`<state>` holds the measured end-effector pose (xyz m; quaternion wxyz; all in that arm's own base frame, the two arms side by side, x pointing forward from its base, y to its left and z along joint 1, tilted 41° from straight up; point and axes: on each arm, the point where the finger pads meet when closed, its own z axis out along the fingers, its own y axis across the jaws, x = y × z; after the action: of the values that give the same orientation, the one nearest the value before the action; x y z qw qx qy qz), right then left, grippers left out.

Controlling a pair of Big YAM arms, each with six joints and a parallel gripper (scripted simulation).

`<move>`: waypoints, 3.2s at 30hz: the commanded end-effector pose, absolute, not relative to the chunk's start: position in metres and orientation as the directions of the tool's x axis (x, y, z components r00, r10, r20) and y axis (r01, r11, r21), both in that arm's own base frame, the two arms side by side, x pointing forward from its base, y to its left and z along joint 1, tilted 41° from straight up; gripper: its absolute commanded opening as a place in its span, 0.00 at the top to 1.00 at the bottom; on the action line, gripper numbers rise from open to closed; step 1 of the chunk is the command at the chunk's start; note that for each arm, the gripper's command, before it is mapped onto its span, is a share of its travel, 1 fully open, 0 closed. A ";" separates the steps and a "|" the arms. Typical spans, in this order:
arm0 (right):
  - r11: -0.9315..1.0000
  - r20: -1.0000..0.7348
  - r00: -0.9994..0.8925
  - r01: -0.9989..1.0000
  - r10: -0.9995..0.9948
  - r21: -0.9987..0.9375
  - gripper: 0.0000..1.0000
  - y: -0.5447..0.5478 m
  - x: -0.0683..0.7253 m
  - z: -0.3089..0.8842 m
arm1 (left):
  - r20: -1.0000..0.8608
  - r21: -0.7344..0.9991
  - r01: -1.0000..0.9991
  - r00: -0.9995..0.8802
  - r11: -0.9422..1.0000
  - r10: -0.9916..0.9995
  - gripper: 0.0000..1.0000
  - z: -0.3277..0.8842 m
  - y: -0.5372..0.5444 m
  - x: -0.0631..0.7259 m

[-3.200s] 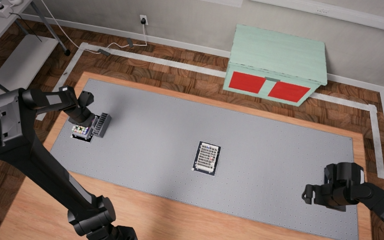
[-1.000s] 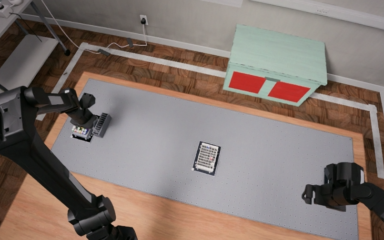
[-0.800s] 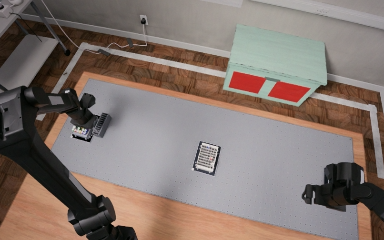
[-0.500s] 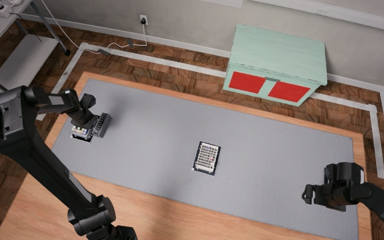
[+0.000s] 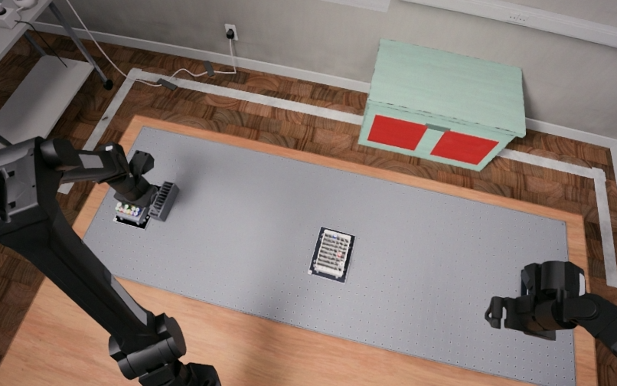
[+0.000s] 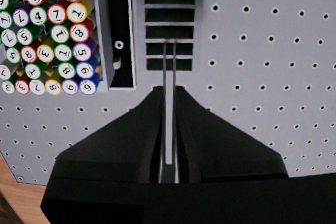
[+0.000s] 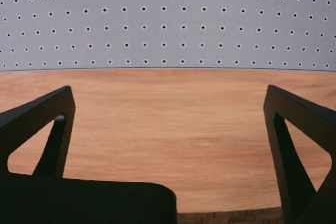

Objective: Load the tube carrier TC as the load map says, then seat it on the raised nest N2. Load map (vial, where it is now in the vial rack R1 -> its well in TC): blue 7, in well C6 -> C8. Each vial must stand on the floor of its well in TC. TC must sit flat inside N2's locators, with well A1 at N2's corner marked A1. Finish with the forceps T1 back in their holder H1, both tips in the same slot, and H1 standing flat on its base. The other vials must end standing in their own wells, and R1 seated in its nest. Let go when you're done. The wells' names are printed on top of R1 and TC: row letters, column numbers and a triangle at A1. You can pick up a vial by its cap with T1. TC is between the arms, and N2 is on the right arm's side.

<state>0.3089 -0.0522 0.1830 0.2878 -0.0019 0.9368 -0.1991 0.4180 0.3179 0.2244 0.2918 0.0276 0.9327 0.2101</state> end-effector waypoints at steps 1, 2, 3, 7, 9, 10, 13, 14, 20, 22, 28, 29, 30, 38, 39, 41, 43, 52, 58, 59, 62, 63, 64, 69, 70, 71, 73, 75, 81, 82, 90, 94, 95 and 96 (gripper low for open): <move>0.922 -0.560 -0.820 0.123 -0.114 -0.367 0.00 -0.051 0.314 0.193 | -0.546 0.415 -0.071 -0.817 0.907 0.186 0.93 0.230 0.321 0.436; 0.922 -0.560 -0.820 0.123 -0.114 -0.367 0.00 -0.051 0.314 0.193 | -0.546 0.415 -0.072 -0.817 0.907 0.186 0.93 0.230 0.321 0.436; 0.922 -0.560 -0.820 0.123 -0.114 -0.367 0.00 -0.051 0.314 0.193 | -0.546 0.416 -0.072 -0.817 0.907 0.186 0.93 0.230 0.321 0.436; 0.922 -0.560 -0.820 0.123 -0.114 -0.367 0.00 -0.051 0.314 0.193 | -0.546 0.416 -0.072 -0.817 0.907 0.186 0.93 0.229 0.322 0.437; 0.922 -0.560 -0.820 0.123 -0.114 -0.367 0.00 -0.051 0.314 0.193 | -0.546 0.416 -0.072 -0.817 0.907 0.186 0.93 0.229 0.322 0.437; 0.922 -0.560 -0.820 0.123 -0.114 -0.367 0.00 -0.051 0.314 0.193 | -0.546 0.416 -0.072 -0.817 0.907 0.186 0.93 0.228 0.322 0.437; 0.922 -0.560 -0.820 0.123 -0.114 -0.367 0.00 -0.051 0.314 0.193 | -0.547 0.416 -0.072 -0.816 0.907 0.186 0.93 0.228 0.322 0.438; 0.922 -0.560 -0.820 0.123 -0.114 -0.367 0.00 -0.051 0.314 0.193 | -0.547 0.416 -0.072 -0.816 0.906 0.186 0.93 0.228 0.322 0.438; 0.922 -0.560 -0.820 0.123 -0.114 -0.367 0.00 -0.051 0.314 0.193 | -0.548 0.417 -0.073 -0.815 0.906 0.187 0.93 0.228 0.323 0.439; 0.922 -0.560 -0.820 0.123 -0.114 -0.367 0.00 -0.051 0.314 0.193 | -0.548 0.417 -0.073 -0.815 0.906 0.187 0.93 0.228 0.323 0.439; 0.922 -0.560 -0.820 0.123 -0.114 -0.367 0.00 -0.051 0.314 0.193 | -0.548 0.417 -0.073 -0.816 0.906 0.187 0.93 0.227 0.324 0.440; 0.922 -0.560 -0.820 0.123 -0.114 -0.367 0.00 -0.051 0.314 0.193 | -0.548 0.417 -0.073 -0.816 0.906 0.187 0.93 0.227 0.324 0.440; 0.922 -0.560 -0.820 0.123 -0.114 -0.367 0.00 -0.051 0.314 0.193 | -0.548 0.417 -0.073 -0.816 0.906 0.187 0.93 0.226 0.324 0.440; 0.922 -0.560 -0.820 0.123 -0.114 -0.367 0.00 -0.051 0.314 0.193 | -0.548 0.417 -0.072 -0.816 0.906 0.187 0.93 0.225 0.325 0.441; 0.922 -0.560 -0.820 0.123 -0.114 -0.367 0.00 -0.051 0.314 0.193 | -0.548 0.417 -0.072 -0.816 0.906 0.187 0.93 0.225 0.325 0.442; 0.922 -0.560 -0.820 0.123 -0.114 -0.367 0.00 -0.051 0.314 0.193 | -0.548 0.417 -0.072 -0.816 0.906 0.187 0.93 0.225 0.325 0.442; 0.922 -0.560 -0.820 0.123 -0.114 -0.367 0.00 -0.051 0.314 0.193 | -0.545 0.415 -0.071 -0.817 0.907 0.185 0.93 0.222 0.325 0.441; 0.922 -0.560 -0.820 0.123 -0.114 -0.367 0.00 -0.051 0.314 0.193 | -0.543 0.412 -0.070 -0.819 0.908 0.184 0.93 0.218 0.325 0.441; 0.922 -0.560 -0.820 0.123 -0.114 -0.367 0.00 -0.051 0.314 0.193 | -0.540 0.415 -0.073 -0.822 0.907 0.181 0.93 0.226 0.323 0.428; 0.922 -0.560 -0.820 0.123 -0.114 -0.367 0.00 -0.051 0.314 0.193 | -0.540 0.415 -0.073 -0.822 0.907 0.181 0.93 0.226 0.323 0.428; 0.922 -0.560 -0.820 0.123 -0.114 -0.367 0.00 -0.051 0.314 0.193 | -0.540 0.415 -0.073 -0.822 0.907 0.181 0.93 0.226 0.323 0.428; 0.922 -0.560 -0.820 0.123 -0.114 -0.367 0.00 -0.051 0.314 0.193 | -0.540 0.415 -0.073 -0.822 0.907 0.181 0.93 0.226 0.323 0.428; 0.922 -0.560 -0.820 0.123 -0.114 -0.367 0.00 -0.051 0.314 0.193 | -0.540 0.415 -0.073 -0.822 0.907 0.181 0.93 0.226 0.323 0.428; 0.922 -0.560 -0.820 0.123 -0.114 -0.367 0.00 -0.051 0.314 0.193 | -0.540 0.415 -0.073 -0.822 0.907 0.181 0.93 0.226 0.323 0.428; 0.922 -0.560 -0.820 0.123 -0.114 -0.367 0.00 -0.051 0.314 0.193 | -0.538 0.410 -0.064 -0.823 0.910 0.185 0.92 0.228 0.319 0.432; 0.922 -0.560 -0.820 0.123 -0.114 -0.367 0.00 -0.051 0.314 0.193 | -0.538 0.410 -0.064 -0.823 0.910 0.185 0.90 0.228 0.319 0.432; 0.922 -0.560 -0.820 0.123 -0.114 -0.367 0.00 -0.051 0.314 0.193 | -0.538 0.410 -0.064 -0.822 0.910 0.185 0.88 0.228 0.319 0.432; 0.922 -0.560 -0.820 0.123 -0.114 -0.367 0.00 -0.051 0.314 0.193 | -0.538 0.410 -0.064 -0.822 0.910 0.185 0.85 0.228 0.319 0.432; 0.922 -0.560 -0.820 0.123 -0.114 -0.367 0.00 -0.051 0.314 0.193 | -0.540 0.415 -0.073 -0.822 0.907 0.181 0.77 0.226 0.323 0.428; 0.922 -0.560 -0.820 0.123 -0.114 -0.367 0.00 -0.051 0.314 0.193 | -0.540 0.415 -0.073 -0.822 0.907 0.181 0.76 0.226 0.323 0.428; 0.922 -0.560 -0.820 0.123 -0.114 -0.367 0.00 -0.051 0.314 0.193 | -0.540 0.415 -0.073 -0.822 0.907 0.181 0.76 0.226 0.323 0.428; 0.922 -0.560 -0.820 0.123 -0.114 -0.367 0.00 -0.051 0.314 0.193 | -0.540 0.415 -0.073 -0.822 0.907 0.181 0.76 0.226 0.323 0.428; 0.922 -0.560 -0.820 0.123 -0.114 -0.367 0.00 -0.051 0.314 0.193 | -0.540 0.415 -0.073 -0.822 0.907 0.181 0.76 0.226 0.323 0.428; 0.922 -0.560 -0.820 0.123 -0.114 -0.367 0.00 -0.051 0.314 0.193 | -0.550 0.421 -0.071 -0.813 0.904 0.192 0.76 0.240 0.316 0.429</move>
<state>0.3089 -0.0522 0.1830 0.2878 -0.0019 0.9368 -0.1991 0.4235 0.3217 0.2139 0.2885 0.0277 0.9343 0.2074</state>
